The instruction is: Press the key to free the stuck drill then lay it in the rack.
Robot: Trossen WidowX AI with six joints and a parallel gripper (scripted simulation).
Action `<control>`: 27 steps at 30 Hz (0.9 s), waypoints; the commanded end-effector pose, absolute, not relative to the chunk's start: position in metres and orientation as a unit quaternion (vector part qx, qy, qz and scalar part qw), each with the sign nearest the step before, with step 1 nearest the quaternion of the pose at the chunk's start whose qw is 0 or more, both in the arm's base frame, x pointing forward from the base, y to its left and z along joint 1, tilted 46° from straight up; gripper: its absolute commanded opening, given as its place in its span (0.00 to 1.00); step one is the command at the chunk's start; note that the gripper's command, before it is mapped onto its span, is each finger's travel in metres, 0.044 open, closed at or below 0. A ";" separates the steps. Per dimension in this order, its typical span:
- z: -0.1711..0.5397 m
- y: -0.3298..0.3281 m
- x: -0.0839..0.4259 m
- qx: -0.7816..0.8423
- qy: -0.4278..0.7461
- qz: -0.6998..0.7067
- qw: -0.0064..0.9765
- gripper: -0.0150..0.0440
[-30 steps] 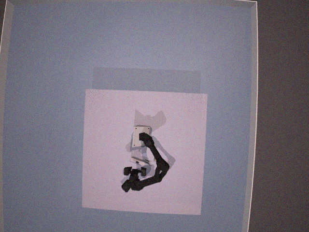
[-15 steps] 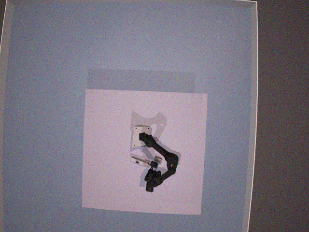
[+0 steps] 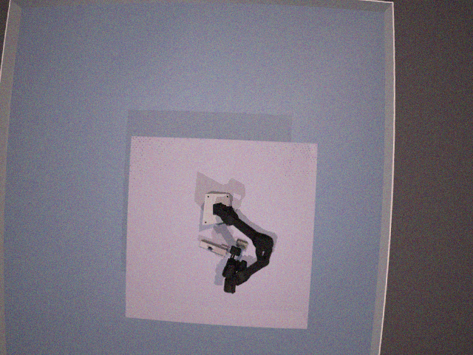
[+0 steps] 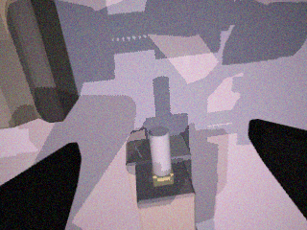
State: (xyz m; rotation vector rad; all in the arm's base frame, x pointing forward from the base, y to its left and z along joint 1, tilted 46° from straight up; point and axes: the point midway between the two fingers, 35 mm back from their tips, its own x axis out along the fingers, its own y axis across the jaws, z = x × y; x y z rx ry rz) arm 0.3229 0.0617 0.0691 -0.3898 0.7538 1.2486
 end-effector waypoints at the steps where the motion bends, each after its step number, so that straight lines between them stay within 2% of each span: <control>1: 0.064 0.065 0.322 -0.176 0.342 0.570 0.727 1.00; 27: 0.028 0.087 0.323 -0.175 0.341 0.570 0.727 1.00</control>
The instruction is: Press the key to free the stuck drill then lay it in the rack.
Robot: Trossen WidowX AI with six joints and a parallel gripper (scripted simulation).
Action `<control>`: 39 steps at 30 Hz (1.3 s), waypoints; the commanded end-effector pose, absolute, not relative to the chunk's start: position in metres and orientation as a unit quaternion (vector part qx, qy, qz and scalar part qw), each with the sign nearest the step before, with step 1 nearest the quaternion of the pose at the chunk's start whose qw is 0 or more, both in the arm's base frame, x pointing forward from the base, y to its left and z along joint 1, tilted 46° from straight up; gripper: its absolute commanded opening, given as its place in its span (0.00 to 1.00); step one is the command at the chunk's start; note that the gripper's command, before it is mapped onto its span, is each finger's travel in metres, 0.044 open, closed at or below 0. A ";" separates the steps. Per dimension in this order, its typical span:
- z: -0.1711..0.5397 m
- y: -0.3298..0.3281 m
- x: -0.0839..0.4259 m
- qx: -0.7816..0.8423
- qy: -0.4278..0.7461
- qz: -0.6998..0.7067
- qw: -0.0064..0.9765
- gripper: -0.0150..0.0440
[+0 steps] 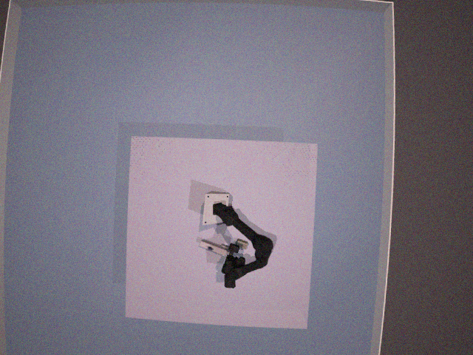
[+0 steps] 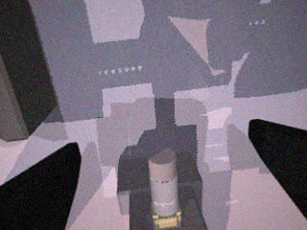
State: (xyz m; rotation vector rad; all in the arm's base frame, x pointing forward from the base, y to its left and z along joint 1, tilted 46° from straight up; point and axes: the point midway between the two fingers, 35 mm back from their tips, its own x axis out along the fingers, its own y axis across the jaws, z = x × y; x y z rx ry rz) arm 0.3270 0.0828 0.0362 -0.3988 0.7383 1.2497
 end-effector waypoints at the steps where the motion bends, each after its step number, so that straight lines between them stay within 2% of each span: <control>1: 0.027 0.088 0.323 -0.175 0.341 0.570 0.727 1.00; 11: 0.024 0.090 0.323 -0.175 0.341 0.570 0.727 1.00; 27: 0.026 0.089 0.325 -0.179 0.337 0.569 0.728 0.29; 30: 0.026 0.089 0.325 -0.179 0.337 0.569 0.728 0.25; 39: 0.030 0.093 0.325 -0.175 0.341 0.570 0.727 0.25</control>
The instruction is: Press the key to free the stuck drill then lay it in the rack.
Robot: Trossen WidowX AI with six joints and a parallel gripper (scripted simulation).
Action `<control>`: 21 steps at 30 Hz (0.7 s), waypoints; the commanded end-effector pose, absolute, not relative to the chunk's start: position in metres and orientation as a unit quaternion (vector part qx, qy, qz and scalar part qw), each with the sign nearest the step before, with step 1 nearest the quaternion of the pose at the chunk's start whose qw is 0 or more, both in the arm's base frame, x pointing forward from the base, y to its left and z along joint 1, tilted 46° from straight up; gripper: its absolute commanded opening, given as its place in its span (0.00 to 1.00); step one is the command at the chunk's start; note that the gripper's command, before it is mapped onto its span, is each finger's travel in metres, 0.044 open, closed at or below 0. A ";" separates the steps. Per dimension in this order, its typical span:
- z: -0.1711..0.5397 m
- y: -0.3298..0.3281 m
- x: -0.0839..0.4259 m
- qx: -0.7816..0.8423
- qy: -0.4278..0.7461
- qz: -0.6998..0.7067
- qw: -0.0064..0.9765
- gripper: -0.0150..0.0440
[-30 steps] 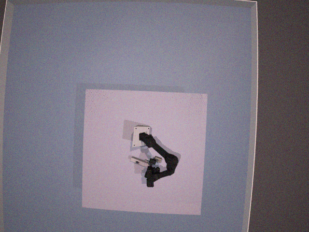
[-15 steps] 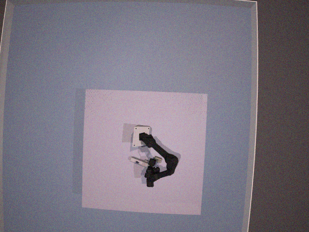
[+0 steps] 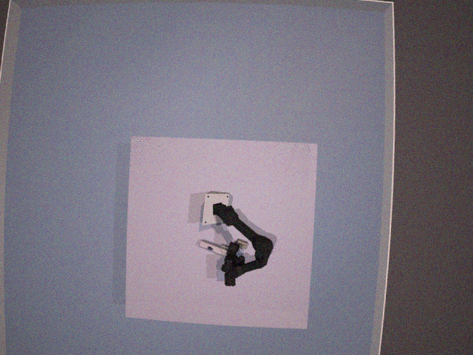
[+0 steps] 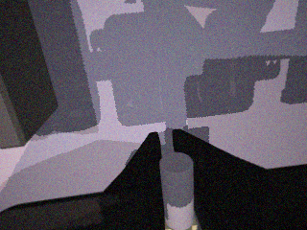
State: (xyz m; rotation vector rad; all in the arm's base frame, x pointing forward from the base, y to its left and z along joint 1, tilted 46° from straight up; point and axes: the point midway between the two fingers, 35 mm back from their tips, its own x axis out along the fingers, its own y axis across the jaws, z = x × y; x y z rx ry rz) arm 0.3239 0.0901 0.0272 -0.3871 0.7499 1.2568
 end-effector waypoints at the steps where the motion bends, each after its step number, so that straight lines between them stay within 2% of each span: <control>1: 0.031 0.093 0.326 -0.175 0.341 0.570 0.727 0.25; 21: 0.051 0.108 0.334 -0.175 0.340 0.570 0.727 0.25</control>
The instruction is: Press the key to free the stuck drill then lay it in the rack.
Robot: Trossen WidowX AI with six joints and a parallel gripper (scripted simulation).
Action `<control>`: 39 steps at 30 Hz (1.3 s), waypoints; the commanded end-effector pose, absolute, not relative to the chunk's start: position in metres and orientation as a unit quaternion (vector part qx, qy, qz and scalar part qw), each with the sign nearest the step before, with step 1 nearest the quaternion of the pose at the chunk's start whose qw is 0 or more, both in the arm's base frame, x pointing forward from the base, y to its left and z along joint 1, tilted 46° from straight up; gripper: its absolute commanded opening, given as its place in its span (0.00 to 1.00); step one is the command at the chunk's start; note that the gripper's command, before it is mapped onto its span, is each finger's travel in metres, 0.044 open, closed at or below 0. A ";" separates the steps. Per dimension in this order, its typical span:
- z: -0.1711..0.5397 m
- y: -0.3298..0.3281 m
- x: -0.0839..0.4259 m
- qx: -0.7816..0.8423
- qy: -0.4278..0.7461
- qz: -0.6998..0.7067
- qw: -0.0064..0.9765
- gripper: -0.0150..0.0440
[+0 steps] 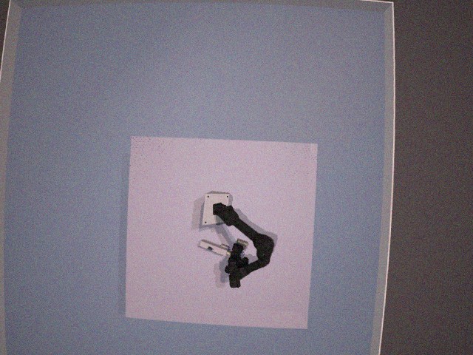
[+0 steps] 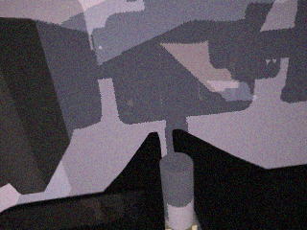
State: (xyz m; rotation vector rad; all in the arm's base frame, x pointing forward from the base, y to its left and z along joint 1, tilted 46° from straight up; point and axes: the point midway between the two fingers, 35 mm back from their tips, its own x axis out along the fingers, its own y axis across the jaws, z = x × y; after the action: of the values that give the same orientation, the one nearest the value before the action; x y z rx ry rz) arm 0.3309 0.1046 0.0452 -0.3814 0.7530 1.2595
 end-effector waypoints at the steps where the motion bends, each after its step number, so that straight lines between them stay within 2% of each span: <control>1: 0.053 0.109 0.335 -0.175 0.340 0.570 0.727 0.25; 10: 0.064 0.118 0.339 -0.175 0.340 0.570 0.727 0.25; 27: 0.055 0.113 0.336 -0.175 0.340 0.570 0.727 1.00; 39: 0.052 0.111 0.336 -0.175 0.340 0.570 0.727 1.00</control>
State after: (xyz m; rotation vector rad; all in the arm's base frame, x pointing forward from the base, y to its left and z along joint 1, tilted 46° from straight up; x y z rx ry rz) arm 0.3371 0.1115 0.0545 -0.3815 0.7480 1.2540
